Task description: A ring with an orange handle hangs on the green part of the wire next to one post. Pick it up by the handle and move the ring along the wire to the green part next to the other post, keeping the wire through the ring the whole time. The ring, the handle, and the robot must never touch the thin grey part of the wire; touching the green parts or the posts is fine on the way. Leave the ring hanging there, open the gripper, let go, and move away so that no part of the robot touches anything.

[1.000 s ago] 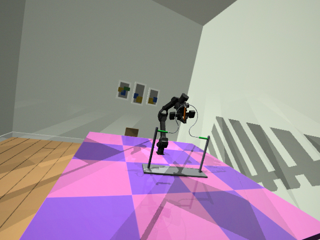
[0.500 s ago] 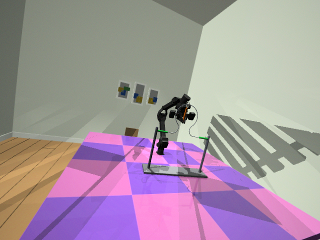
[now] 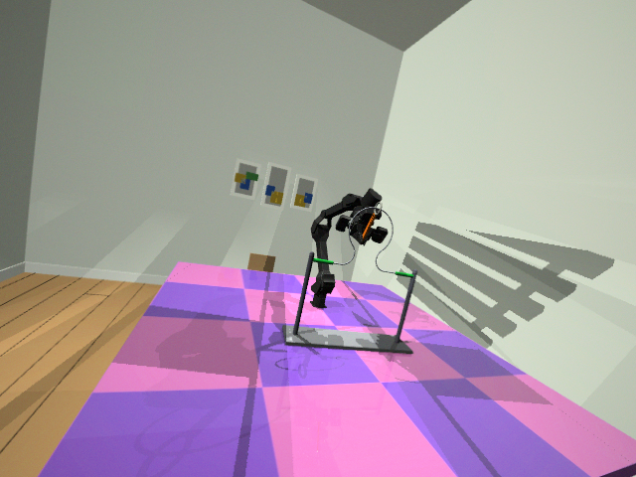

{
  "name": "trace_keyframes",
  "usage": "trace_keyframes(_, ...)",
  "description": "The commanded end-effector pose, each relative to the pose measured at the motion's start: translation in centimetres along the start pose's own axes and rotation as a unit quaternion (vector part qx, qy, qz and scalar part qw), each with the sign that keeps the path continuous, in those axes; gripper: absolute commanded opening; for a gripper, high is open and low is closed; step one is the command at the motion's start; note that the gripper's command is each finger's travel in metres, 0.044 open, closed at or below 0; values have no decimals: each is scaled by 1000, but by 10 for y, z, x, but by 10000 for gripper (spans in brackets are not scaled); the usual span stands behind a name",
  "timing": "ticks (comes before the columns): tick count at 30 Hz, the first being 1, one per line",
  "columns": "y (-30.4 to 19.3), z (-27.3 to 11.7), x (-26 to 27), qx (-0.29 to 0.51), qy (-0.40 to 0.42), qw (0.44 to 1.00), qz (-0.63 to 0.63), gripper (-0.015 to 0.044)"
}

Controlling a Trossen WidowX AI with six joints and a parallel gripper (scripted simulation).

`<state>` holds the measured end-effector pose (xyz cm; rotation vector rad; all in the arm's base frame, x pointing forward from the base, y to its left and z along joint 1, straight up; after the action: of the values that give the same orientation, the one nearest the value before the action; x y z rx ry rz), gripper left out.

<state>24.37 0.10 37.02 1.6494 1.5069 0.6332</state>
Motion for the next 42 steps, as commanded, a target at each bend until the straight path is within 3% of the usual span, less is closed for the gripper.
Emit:
trace_keyframes(1,-1,1,-2,-1,-17,1000,-23,-150)
trace_keyframes(42,1,1,-16,-23,-161,961,-223,-150)
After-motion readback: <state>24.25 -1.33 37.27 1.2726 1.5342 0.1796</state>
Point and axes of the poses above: the point midway between the two fingers, 35 mm back from their tips, its own z axis out along the fingers, its own x axis across the jaws, y = z × x, the point moved 1 cm from there along -z, back along the fingers, and after that the axes turned 4 degrees about -z, right-handed, at the moved point
